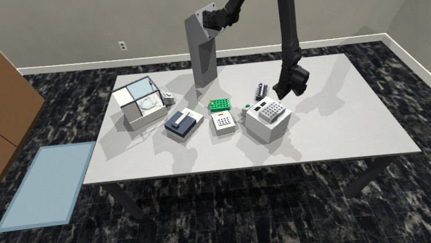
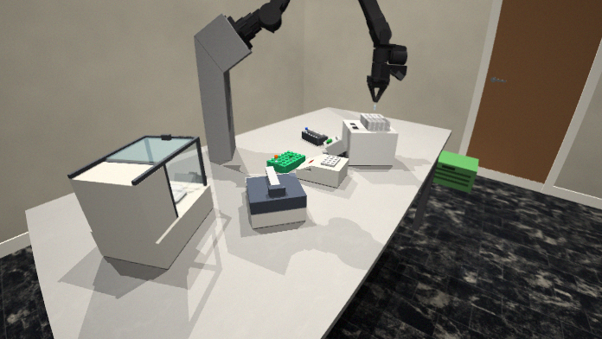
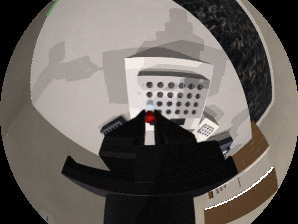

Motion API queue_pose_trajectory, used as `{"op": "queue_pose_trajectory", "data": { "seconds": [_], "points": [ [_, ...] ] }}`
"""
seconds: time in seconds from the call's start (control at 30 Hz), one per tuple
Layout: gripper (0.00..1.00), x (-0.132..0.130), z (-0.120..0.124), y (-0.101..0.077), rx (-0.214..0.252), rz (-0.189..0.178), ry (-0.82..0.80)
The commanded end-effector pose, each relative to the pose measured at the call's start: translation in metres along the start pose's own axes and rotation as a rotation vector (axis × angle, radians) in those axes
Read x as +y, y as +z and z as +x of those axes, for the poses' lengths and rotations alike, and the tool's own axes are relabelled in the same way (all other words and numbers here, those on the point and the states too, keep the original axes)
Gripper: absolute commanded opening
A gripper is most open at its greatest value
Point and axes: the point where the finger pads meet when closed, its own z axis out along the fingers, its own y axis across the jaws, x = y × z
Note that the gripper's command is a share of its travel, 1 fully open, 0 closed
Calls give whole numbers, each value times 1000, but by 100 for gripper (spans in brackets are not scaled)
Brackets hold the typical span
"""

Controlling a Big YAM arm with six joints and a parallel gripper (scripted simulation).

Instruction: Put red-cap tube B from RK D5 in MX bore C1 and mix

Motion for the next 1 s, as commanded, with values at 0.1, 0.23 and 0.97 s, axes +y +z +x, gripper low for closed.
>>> {"op": "queue_pose_trajectory", "data": {
  "seconds": [0.1,0.23,0.97],
  "points": [
    [9,1,-20,6,-36,0,-3],
    [9,6,-21,14,-35,-7,-3],
    [9,9,-17,5,-44,-7,-4]
  ]
}}
